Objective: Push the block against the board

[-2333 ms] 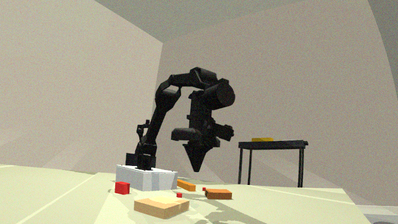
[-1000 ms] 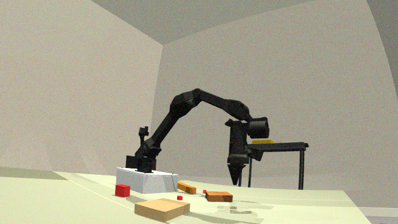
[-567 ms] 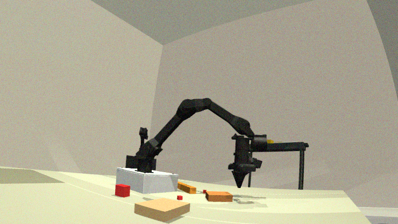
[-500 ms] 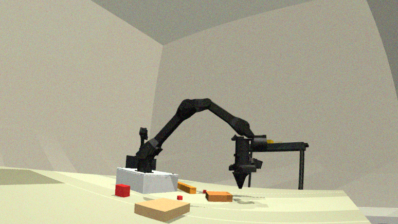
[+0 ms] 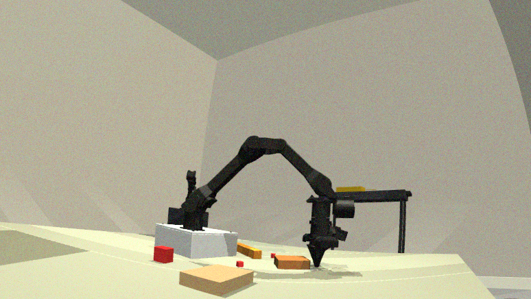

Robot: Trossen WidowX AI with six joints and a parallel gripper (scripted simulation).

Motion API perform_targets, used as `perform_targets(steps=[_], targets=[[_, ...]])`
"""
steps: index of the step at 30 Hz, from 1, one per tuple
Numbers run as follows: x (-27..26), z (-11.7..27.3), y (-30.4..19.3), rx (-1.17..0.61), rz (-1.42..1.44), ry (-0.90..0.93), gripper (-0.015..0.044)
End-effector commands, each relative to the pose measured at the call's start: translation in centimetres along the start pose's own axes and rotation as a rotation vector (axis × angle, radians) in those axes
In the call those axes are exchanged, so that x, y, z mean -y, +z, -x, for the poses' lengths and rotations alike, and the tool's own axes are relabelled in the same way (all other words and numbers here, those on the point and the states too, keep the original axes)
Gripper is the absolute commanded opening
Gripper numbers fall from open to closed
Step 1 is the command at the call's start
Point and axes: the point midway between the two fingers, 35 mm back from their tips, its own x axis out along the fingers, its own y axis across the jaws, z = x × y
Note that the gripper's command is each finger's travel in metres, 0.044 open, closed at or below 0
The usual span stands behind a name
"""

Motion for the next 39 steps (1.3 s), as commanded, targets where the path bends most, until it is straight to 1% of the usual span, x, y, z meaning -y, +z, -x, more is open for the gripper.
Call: perform_targets(steps=[1,39], targets=[[0.0,0.1,-0.5,0.004,-0.003,-0.001,0.0],[0.2,0.1,-6.3,-0.001,-0.003,-0.001,0.0]])
